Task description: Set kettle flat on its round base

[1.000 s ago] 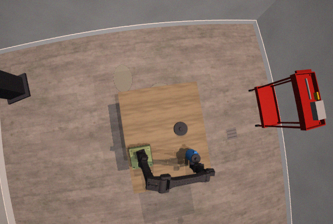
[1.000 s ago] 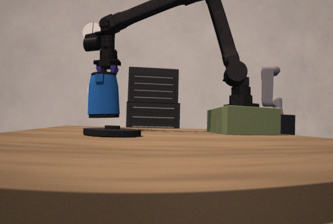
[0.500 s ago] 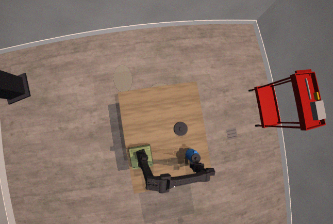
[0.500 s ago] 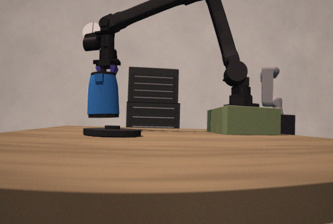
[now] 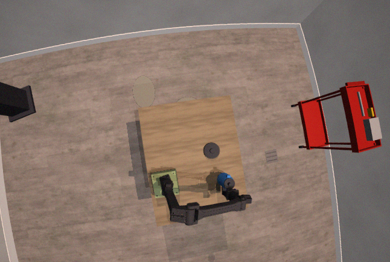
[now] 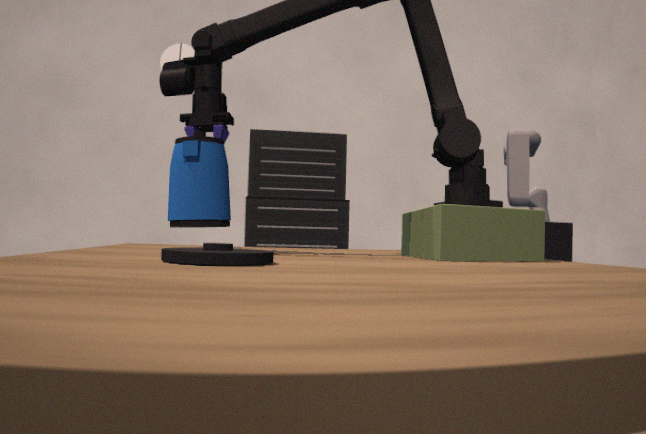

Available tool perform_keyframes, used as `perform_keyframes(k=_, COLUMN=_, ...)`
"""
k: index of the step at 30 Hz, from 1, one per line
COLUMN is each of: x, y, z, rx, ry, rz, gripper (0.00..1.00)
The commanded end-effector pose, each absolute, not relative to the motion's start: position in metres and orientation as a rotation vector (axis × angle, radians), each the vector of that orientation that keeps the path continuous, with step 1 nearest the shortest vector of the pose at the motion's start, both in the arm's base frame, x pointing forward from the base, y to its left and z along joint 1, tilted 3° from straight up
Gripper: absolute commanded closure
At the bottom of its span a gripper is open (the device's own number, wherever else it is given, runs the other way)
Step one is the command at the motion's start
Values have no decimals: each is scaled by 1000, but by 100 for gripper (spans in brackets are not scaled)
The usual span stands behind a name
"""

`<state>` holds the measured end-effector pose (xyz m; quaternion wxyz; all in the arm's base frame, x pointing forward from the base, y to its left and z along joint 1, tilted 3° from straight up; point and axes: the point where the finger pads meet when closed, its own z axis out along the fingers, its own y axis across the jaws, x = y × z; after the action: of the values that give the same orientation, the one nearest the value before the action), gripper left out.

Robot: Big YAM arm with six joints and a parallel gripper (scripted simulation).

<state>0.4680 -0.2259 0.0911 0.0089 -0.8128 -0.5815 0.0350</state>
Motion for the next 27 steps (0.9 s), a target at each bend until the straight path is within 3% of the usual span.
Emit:
perform_keyframes(k=1, x=486, y=-224, z=137, rx=-2618, ry=-1866, rz=23, gripper=100)
perform_keyframes(k=27, x=482, y=-158, z=129, rx=-2608, ry=-1858, rz=24, gripper=100)
